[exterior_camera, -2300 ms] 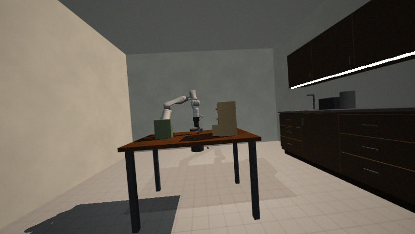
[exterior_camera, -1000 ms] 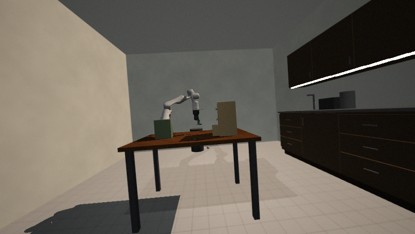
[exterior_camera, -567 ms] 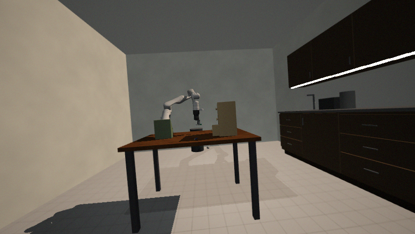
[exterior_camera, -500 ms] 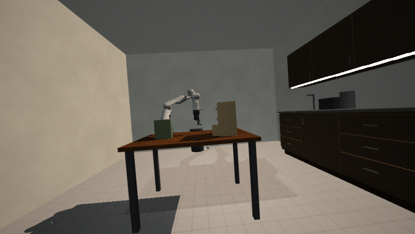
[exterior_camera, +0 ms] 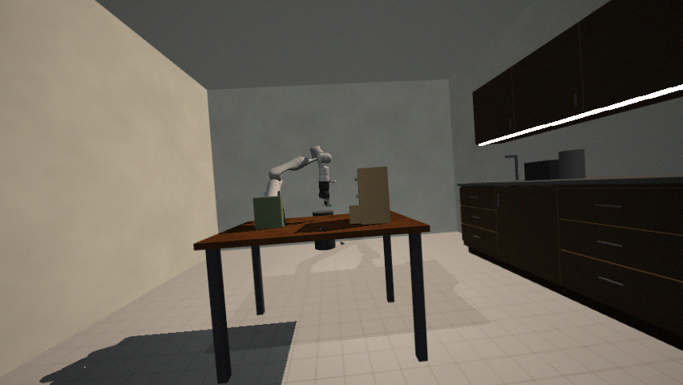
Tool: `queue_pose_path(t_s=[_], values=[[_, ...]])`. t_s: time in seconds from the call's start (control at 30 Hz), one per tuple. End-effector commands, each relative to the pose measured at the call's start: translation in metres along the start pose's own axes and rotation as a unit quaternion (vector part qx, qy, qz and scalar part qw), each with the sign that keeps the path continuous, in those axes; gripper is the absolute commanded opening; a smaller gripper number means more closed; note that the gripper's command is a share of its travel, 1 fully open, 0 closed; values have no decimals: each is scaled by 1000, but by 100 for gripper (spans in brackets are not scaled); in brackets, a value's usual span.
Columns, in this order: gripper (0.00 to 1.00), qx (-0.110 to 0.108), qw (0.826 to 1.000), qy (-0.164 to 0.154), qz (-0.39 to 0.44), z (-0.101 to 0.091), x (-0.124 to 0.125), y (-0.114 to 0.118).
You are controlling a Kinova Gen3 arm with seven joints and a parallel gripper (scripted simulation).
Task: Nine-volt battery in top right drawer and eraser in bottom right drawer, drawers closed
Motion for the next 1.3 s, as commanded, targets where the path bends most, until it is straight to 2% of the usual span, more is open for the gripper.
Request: queue_pose_path(t_s=[0.0, 0.27, 0.33, 0.53, 0.67, 0.83, 0.9, 1.27], values=[[45, 1, 1000, 0, -30, -1, -4, 8], [45, 11, 983, -7, -185, 0, -12, 22], [45, 11, 983, -7, -185, 0, -12, 22], [45, 17, 950, -8, -312, 0, -21, 35], [45, 20, 918, -7, -397, 0, -28, 45], [45, 20, 866, -4, -499, -1, -36, 60], [45, 20, 866, -4, -499, -1, -36, 60], [45, 11, 724, 2, -690, -3, -56, 97]])
Point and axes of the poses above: the point where the finger pads meet when closed, its own z axis out along the fingers, its own y axis across the jaws, x = y × z, the point moved 7 cm from there along -z, back along the fingers, and after that the axes turned 6 degrees about z, right-handed, at the moved point
